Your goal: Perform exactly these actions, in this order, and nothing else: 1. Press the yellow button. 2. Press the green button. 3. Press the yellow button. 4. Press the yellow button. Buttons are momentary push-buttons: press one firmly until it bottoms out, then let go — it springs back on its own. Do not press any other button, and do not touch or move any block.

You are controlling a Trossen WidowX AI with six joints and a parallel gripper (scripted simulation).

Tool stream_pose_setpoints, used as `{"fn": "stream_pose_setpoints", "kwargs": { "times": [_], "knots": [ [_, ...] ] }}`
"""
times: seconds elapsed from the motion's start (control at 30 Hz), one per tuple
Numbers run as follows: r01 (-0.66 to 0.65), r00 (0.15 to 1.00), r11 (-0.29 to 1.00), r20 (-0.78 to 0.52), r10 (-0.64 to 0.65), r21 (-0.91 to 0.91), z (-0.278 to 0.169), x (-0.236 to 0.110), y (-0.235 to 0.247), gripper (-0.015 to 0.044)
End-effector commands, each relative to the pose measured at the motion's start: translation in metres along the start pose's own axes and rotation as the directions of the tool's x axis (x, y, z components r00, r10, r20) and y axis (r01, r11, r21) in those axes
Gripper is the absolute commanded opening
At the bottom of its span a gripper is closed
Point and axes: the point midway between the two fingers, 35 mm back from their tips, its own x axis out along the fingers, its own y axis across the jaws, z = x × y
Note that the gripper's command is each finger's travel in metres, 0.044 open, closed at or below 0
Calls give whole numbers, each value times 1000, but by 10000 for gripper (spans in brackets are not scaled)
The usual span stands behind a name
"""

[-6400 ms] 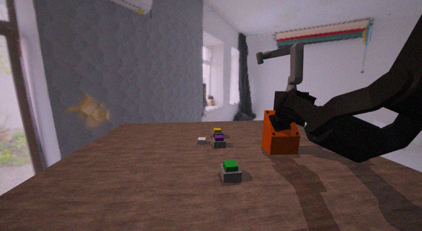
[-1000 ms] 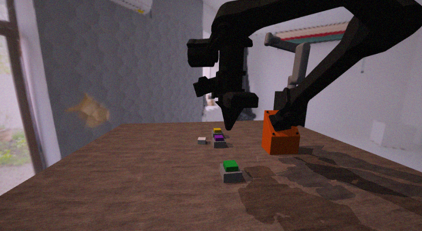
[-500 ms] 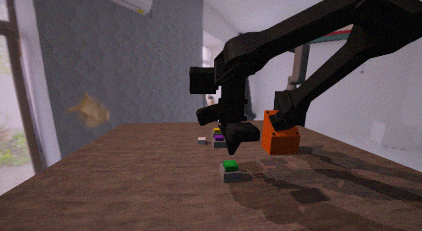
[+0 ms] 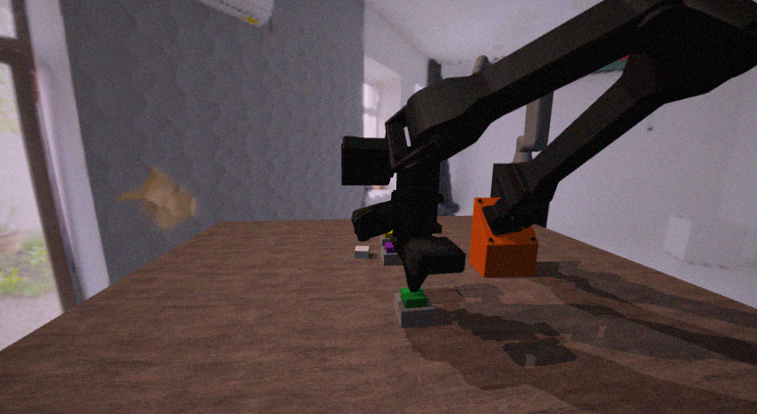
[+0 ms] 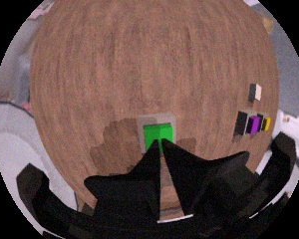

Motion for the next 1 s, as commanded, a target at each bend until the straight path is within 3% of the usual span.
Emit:
{"fn": "stream_pose_setpoints", "kwargs": {
  "times": [0.0,0.73,0.97],
  "knots": [
    [-3,1000,1000,-2,3,6,-1,6,0,20],
    [-5,1000,1000,-2,5,6,-2,13,0,20],
    [-3,1000,1000,-3,3,6,-1,-21,0,20]
  ]
}}
